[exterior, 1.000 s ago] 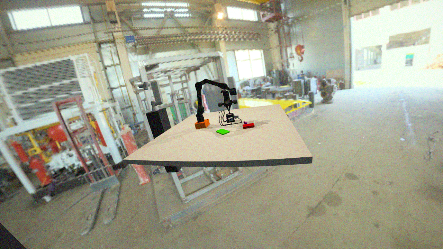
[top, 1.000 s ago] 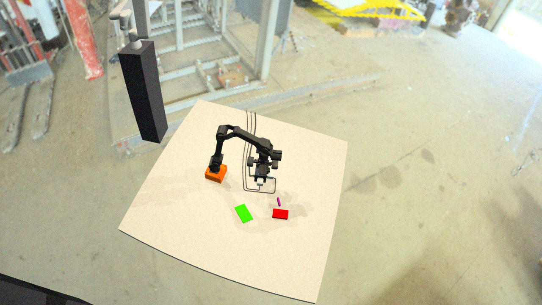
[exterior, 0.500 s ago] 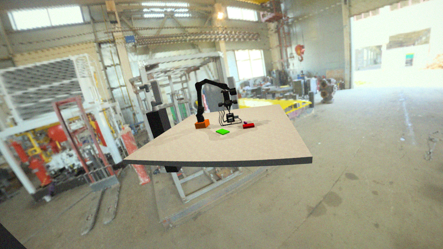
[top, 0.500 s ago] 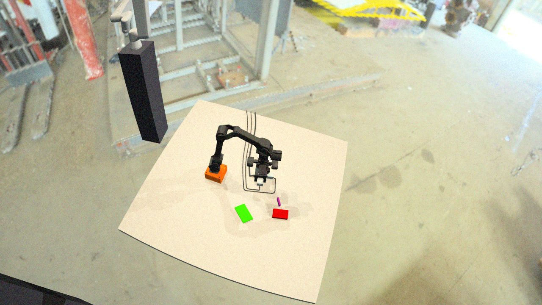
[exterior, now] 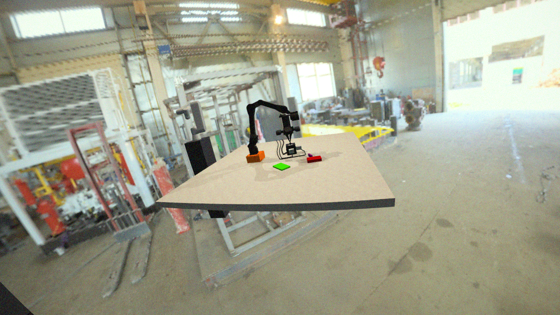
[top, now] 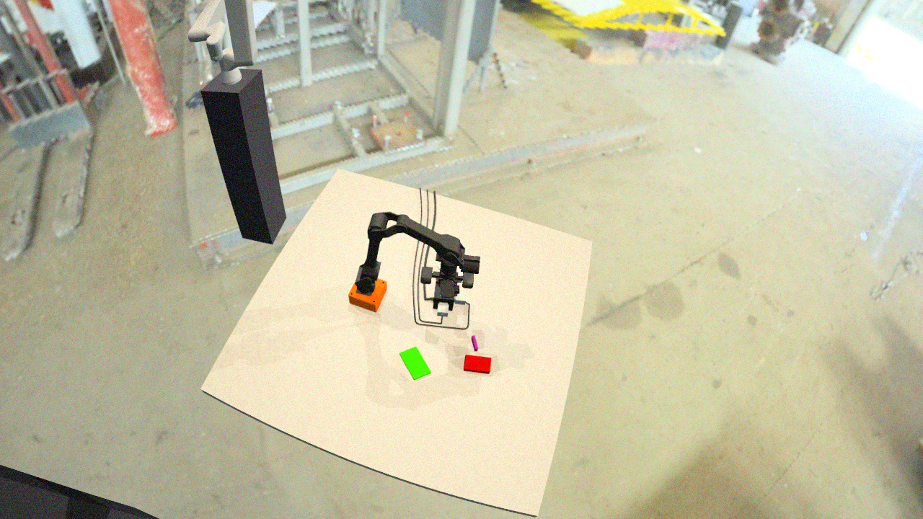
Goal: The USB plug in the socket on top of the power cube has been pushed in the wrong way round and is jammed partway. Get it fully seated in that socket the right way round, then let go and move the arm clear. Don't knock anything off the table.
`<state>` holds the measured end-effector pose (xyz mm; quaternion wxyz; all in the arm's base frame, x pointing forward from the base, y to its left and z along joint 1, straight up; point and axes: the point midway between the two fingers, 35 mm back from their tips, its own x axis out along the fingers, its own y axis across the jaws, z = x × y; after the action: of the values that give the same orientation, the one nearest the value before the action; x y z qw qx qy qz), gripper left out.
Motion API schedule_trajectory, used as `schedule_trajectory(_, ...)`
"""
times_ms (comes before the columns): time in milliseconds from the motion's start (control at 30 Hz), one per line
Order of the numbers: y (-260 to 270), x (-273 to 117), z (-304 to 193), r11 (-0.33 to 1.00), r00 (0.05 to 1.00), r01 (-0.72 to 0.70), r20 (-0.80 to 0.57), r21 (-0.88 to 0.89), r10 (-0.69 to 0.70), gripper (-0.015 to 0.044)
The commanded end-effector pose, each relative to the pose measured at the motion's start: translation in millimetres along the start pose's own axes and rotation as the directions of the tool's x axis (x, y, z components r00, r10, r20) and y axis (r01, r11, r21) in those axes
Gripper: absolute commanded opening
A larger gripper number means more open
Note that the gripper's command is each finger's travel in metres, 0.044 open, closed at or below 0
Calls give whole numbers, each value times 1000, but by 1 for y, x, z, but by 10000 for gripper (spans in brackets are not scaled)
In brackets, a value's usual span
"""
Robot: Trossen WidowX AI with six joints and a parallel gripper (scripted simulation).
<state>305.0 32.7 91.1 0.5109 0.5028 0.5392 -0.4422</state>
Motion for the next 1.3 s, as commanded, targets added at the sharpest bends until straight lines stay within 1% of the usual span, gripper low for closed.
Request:
schedule_trajectory(0, 0, 4, 0, 1000, 1000, 8, -4, -3, -8, 0)
schedule_trajectory(1200, 0, 5, 0, 1000, 1000, 8, -4, -3, -8, 0)
schedule_trajectory(1267, 0, 1, 0, 1000, 1000, 0, 0, 0, 0, 53)
